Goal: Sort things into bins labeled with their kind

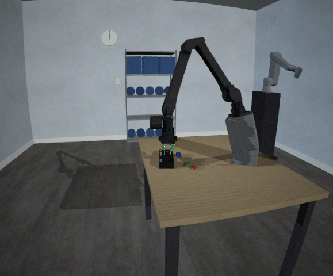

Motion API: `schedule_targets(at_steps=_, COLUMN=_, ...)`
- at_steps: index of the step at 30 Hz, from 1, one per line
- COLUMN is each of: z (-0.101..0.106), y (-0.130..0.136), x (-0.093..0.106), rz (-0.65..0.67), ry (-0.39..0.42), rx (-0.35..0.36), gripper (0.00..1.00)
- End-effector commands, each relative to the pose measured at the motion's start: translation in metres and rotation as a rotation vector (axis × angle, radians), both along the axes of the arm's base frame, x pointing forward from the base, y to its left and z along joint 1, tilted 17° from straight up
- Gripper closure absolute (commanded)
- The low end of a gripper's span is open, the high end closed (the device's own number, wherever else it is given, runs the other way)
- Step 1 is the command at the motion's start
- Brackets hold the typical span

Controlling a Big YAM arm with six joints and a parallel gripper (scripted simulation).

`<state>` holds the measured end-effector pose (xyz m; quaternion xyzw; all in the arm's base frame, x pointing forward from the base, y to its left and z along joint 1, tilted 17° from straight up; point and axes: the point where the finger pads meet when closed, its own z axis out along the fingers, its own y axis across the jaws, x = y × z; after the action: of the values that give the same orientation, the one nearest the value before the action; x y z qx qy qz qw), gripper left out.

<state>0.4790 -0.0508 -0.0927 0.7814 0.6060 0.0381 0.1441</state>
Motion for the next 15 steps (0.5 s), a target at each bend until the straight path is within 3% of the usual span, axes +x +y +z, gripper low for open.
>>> schedule_targets(at_steps=1, z=-0.0051, y=0.0001, x=0.0026, rz=-0.006, ry=-0.001, rx=-0.003, gripper=0.69)
schedule_targets(at_steps=15, z=-0.0071, y=0.0018, x=0.0004, rz=-0.006, ry=0.002, rx=-0.002, gripper=0.69)
